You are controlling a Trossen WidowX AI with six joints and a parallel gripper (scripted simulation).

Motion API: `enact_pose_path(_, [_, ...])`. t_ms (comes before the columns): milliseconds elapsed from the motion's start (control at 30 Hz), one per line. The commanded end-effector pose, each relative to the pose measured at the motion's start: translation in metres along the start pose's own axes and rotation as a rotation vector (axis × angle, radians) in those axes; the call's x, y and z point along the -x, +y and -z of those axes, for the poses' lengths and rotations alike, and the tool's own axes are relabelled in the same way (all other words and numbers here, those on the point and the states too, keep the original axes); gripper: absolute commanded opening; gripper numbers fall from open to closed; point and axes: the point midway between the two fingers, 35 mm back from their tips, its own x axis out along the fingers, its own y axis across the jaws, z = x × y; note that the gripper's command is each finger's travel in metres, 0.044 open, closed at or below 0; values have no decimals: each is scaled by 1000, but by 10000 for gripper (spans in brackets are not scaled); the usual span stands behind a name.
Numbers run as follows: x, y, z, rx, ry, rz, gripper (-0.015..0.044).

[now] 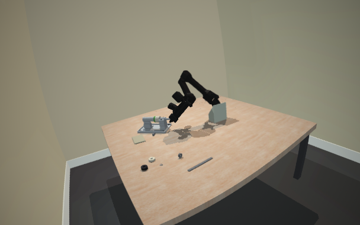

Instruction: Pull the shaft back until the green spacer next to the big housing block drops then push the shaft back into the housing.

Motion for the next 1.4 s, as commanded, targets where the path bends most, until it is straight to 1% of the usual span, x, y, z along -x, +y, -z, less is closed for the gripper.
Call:
enact_pose_path(0, [1, 0, 1, -5, 0, 2, 0])
enact_pose_path(1367, [3, 0, 3, -5, 0, 2, 0])
